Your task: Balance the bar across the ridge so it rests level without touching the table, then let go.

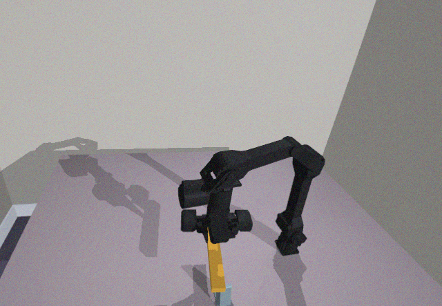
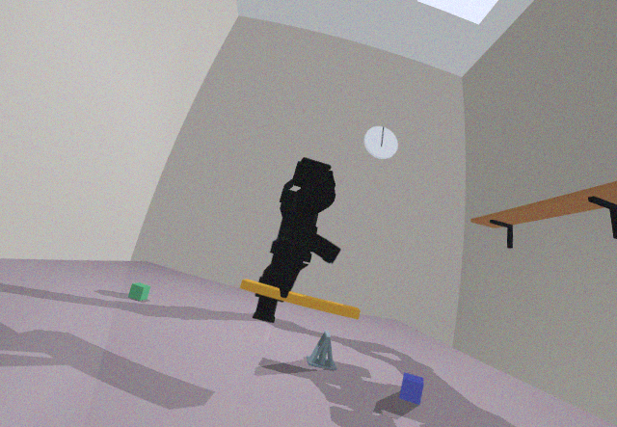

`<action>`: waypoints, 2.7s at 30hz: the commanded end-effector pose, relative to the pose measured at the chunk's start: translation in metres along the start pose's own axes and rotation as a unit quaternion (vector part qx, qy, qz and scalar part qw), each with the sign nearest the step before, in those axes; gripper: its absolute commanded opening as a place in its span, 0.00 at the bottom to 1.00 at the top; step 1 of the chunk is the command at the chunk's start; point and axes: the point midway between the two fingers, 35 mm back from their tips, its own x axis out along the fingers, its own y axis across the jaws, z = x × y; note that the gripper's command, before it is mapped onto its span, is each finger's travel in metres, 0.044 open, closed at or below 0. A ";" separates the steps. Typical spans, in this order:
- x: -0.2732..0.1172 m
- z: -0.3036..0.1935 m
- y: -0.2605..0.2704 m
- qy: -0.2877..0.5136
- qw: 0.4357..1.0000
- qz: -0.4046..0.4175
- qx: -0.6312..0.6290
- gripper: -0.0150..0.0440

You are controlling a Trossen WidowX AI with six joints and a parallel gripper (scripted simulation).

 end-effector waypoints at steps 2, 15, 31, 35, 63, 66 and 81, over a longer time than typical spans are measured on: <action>-0.001 0.018 0.007 0.000 1.000 -0.001 -0.013 0.25; -0.001 0.064 0.027 -0.003 0.999 0.000 -0.054 0.25; 0.017 0.070 0.029 -0.003 0.998 0.000 -0.058 0.25; 0.024 0.070 0.029 -0.003 0.998 0.000 -0.058 0.25; 0.042 0.069 0.029 -0.003 0.998 0.000 -0.059 0.25; 0.042 0.069 0.029 -0.003 0.998 0.000 -0.059 0.25; 0.044 0.069 0.029 -0.003 0.998 0.000 -0.059 0.25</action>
